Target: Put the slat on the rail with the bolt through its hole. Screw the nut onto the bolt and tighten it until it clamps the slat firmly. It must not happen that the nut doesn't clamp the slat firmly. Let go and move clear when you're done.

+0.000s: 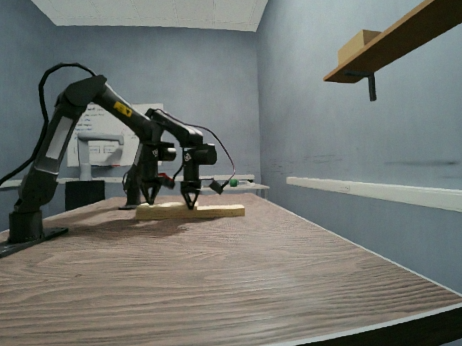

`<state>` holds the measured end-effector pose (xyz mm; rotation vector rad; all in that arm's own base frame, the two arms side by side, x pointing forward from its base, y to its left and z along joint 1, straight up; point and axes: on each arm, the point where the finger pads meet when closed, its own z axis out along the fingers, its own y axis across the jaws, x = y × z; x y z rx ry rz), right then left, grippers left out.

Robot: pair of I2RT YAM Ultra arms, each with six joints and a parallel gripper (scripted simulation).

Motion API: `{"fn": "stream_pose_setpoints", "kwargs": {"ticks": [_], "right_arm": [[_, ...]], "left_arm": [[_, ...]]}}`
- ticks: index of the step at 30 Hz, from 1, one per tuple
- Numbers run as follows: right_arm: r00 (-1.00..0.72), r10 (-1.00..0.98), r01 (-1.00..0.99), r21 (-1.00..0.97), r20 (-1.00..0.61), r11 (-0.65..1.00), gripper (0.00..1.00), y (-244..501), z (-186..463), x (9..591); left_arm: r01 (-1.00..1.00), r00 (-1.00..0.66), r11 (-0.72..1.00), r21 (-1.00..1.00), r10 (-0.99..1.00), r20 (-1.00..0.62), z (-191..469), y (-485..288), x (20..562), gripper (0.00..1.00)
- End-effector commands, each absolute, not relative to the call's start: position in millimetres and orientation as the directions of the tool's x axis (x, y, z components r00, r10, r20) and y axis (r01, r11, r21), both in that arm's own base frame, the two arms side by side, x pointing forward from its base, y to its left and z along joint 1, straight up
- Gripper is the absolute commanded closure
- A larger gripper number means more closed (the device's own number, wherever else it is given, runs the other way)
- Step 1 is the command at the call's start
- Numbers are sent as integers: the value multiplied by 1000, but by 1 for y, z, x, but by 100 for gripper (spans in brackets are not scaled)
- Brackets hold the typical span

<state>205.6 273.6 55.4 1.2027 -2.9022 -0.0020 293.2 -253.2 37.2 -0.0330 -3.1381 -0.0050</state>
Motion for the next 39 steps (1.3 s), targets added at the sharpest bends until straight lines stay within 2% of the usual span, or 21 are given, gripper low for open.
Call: {"fn": "stream_pose_setpoints", "kwargs": {"ticks": [1, 10, 20, 32, 34, 39], "right_arm": [[-824, -567, -567, -2, -11, 824, 89, 273, 58, 208], [-970, -244, -245, 3, -11, 970, 89, 273, 58, 208], [-998, 69, 69, 7, -8, 998, 89, 273, 58, 208], [-856, 518, 518, 11, -3, 856, 89, 273, 58, 208], [-856, 518, 518, 11, -3, 856, 89, 273, 58, 208], [-737, 676, 676, 11, 0, 737, 89, 273, 58, 208]], "left_arm": [[22, -1000, 1000, -5, 22, -7, 41, -255, 295, 28], [22, -1000, 1000, -5, 22, -7, 41, -255, 295, 28], [22, -1000, 1000, -5, 22, -7, 41, -255, 295, 28], [22, -1000, 1000, -5, 22, -7, 41, -255, 295, 28], [22, -1000, 1000, -5, 22, -7, 41, -255, 295, 28], [22, -1000, 1000, -5, 22, -7, 41, -255, 295, 28]]}}
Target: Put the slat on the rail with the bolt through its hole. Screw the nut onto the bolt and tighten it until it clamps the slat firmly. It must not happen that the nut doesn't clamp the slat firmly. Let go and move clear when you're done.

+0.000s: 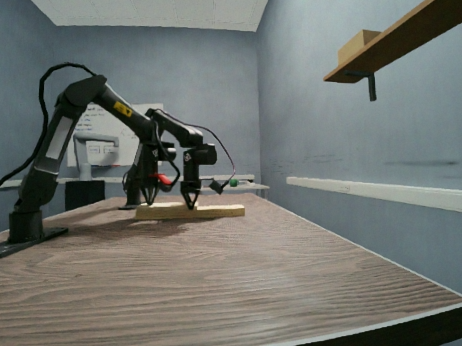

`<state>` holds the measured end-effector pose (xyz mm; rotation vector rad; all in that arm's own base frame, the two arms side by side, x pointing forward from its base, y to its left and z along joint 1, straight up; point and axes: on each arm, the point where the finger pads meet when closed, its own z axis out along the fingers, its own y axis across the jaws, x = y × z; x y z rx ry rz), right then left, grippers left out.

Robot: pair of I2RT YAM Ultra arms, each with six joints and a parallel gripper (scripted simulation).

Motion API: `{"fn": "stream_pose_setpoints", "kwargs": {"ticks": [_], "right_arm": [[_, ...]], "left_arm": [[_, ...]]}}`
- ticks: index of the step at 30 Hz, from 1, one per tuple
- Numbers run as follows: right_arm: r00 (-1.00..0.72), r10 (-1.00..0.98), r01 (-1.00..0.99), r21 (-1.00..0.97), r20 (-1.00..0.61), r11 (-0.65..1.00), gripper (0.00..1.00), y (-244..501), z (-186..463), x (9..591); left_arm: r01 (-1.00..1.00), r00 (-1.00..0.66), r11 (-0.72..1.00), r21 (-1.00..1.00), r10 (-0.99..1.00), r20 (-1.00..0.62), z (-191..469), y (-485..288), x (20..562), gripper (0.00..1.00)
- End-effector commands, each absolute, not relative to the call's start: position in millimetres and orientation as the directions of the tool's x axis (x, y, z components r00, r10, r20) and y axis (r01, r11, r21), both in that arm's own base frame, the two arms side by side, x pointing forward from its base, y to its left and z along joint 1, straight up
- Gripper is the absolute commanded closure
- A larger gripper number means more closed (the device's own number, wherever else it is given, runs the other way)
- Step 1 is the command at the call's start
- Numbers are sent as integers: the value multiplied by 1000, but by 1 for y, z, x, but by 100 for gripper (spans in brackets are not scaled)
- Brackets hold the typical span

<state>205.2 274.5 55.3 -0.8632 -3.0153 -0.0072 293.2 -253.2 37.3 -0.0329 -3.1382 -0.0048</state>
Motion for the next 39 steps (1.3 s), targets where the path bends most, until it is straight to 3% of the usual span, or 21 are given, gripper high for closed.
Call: {"fn": "stream_pose_setpoints", "kwargs": {"ticks": [1, 8, 39], "right_arm": [[-710, 704, 704, 11, 1, 710, 89, 273, 58, 208], [-542, 841, 841, 10, 4, 542, 89, 273, 58, 208], [-542, 841, 841, 10, 4, 542, 89, 273, 58, 208]], "left_arm": [[22, -1000, 1000, -5, 22, -7, 41, -255, 295, 28], [22, -1000, 1000, -5, 22, -7, 41, -255, 295, 28], [22, -1000, 1000, -5, 22, -7, 41, -255, 295, 28]]}}
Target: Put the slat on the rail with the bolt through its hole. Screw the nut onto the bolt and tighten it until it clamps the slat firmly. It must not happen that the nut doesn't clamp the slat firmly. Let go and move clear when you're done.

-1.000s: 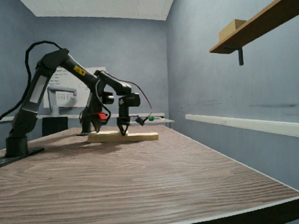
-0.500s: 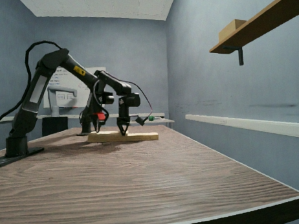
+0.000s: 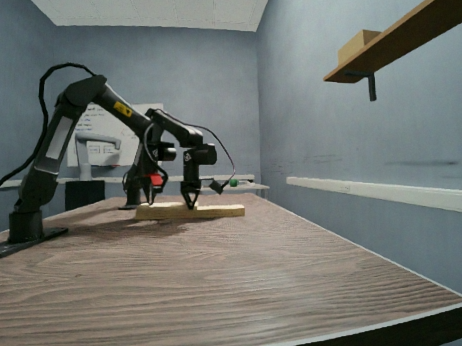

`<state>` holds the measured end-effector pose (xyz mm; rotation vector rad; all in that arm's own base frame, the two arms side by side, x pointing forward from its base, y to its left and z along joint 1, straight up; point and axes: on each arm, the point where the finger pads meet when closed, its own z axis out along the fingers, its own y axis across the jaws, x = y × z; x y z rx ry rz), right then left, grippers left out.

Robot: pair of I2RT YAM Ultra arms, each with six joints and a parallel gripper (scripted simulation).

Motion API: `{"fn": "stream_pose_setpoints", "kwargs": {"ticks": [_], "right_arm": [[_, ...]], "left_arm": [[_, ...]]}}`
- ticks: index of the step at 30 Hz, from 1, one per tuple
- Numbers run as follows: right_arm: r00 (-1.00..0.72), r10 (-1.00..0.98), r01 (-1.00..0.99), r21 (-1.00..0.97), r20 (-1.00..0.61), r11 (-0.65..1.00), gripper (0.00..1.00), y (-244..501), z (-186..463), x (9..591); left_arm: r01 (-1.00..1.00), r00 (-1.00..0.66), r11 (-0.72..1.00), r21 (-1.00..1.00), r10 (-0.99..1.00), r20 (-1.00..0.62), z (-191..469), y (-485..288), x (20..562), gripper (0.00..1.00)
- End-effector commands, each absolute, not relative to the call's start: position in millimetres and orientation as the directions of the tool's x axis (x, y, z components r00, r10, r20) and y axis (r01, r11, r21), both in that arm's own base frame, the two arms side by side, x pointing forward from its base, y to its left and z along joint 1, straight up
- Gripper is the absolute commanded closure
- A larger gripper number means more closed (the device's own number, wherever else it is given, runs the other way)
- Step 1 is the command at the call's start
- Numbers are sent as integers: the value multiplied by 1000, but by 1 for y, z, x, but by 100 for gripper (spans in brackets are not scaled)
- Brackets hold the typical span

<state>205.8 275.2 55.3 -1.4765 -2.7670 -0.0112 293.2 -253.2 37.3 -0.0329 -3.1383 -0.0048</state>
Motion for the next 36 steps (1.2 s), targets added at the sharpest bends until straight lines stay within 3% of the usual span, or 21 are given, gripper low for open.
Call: {"fn": "stream_pose_setpoints", "kwargs": {"ticks": [1, 12, 14, 27, 36], "right_arm": [[-542, 841, 841, 10, 4, 542, 89, 273, 58, 208], [-541, 841, 841, 10, 2, 541, 89, 273, 58, 208], [-557, 831, 831, 15, 12, 556, 66, 277, 59, 207], [-557, 831, 831, 15, 12, 556, 66, 277, 59, 207], [-886, 464, 464, 18, 2, 886, 66, 276, 60, 207]], "left_arm": [[22, -1000, 1000, -5, 22, -7, 41, -255, 295, 28], [22, -1000, 1000, -5, 22, -7, 41, -255, 295, 28], [22, -1000, 1000, -5, 22, -7, 41, -255, 295, 28], [22, -1000, 1000, -5, 22, -7, 41, -255, 295, 28], [22, -1000, 1000, -5, 22, -7, 41, -255, 295, 28]]}}
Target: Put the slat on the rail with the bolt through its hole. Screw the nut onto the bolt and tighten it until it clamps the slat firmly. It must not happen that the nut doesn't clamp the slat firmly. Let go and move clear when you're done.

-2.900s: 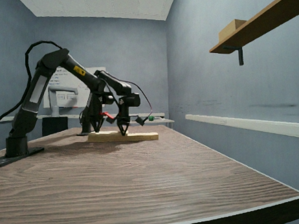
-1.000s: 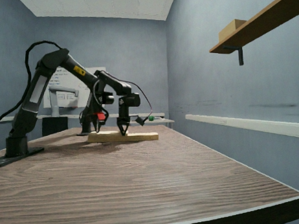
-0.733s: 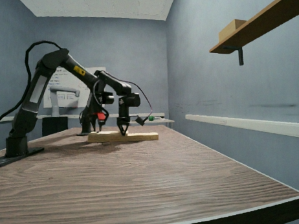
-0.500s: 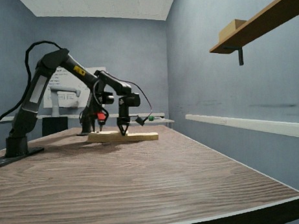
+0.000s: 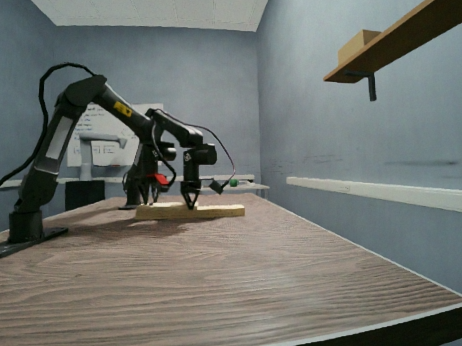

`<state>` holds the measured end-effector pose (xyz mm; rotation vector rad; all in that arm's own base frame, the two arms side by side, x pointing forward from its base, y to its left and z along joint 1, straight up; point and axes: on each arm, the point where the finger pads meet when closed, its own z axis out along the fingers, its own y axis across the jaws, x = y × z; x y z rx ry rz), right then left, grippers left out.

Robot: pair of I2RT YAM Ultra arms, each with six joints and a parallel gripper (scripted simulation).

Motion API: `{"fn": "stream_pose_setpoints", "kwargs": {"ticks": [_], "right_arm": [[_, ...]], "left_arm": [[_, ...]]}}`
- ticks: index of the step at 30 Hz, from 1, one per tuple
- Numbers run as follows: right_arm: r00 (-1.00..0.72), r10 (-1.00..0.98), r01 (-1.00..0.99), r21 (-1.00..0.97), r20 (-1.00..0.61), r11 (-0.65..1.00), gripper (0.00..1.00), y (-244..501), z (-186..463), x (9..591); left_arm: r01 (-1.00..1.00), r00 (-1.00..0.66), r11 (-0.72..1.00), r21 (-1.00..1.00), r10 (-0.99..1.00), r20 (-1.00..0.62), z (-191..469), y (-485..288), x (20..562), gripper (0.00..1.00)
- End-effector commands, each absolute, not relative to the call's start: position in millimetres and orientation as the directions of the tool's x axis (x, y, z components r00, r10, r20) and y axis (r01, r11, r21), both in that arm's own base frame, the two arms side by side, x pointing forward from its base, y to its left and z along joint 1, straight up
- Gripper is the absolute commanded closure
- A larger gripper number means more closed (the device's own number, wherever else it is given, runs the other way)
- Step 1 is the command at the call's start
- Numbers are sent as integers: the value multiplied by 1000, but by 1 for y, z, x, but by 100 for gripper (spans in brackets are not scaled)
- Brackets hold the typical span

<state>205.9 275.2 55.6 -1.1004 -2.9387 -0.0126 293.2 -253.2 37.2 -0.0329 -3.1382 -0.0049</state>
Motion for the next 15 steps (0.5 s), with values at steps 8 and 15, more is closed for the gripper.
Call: {"fn": "stream_pose_setpoints", "kwargs": {"ticks": [8, 15], "right_arm": [[-989, 146, 146, 17, -4, 989, 66, 276, 61, 207], [-986, -168, -168, 14, -9, 986, 66, 276, 61, 207]], "left_arm": [[22, -1000, 1000, -5, 22, -7, 41, -255, 295, 28], [22, -1000, 1000, -5, 22, -7, 41, -255, 295, 28]]}}
